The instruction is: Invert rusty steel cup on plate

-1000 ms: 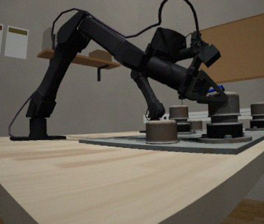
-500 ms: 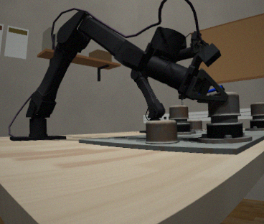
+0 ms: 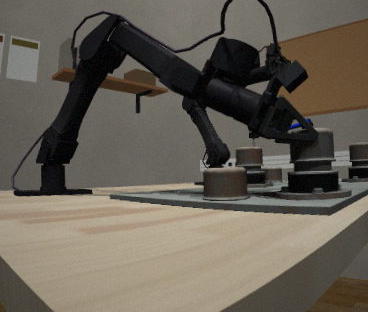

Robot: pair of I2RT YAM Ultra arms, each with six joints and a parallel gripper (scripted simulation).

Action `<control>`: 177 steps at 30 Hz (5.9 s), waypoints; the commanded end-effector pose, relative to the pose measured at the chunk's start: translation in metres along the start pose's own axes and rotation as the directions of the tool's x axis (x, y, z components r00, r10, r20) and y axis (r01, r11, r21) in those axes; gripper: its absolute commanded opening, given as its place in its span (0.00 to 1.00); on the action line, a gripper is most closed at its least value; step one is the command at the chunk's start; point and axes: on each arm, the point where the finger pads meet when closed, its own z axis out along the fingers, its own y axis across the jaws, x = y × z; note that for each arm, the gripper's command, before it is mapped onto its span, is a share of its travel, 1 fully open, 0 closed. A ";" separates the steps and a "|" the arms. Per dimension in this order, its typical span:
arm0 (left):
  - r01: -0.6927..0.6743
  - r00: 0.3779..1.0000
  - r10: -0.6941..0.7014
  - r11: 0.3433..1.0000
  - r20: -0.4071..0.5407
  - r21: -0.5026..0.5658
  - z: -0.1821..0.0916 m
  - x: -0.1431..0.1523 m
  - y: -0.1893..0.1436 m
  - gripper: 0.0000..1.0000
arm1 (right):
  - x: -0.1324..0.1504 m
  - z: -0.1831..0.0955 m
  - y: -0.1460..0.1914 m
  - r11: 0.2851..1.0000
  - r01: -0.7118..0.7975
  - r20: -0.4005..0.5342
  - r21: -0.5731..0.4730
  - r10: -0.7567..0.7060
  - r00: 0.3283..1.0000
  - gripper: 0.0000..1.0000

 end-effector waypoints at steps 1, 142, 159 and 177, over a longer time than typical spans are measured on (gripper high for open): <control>0.000 0.999 -0.001 1.000 0.041 0.015 -0.006 -0.023 -0.003 1.00 | -0.044 -0.011 0.006 1.000 0.011 0.088 -0.007 -0.011 0.996 0.76; 0.000 0.999 -0.001 1.000 0.041 0.015 -0.006 -0.023 -0.003 1.00 | -0.115 -0.055 0.001 1.000 0.011 0.121 -0.024 -0.008 0.993 0.75; 0.000 0.999 -0.001 1.000 0.041 0.015 -0.006 -0.023 -0.003 1.00 | -0.122 -0.058 -0.001 1.000 0.011 0.117 -0.020 -0.009 0.993 0.75; 0.000 0.999 -0.001 1.000 0.041 0.015 -0.006 -0.023 -0.003 1.00 | -0.129 -0.064 -0.005 1.000 0.006 0.120 -0.012 -0.005 0.993 0.75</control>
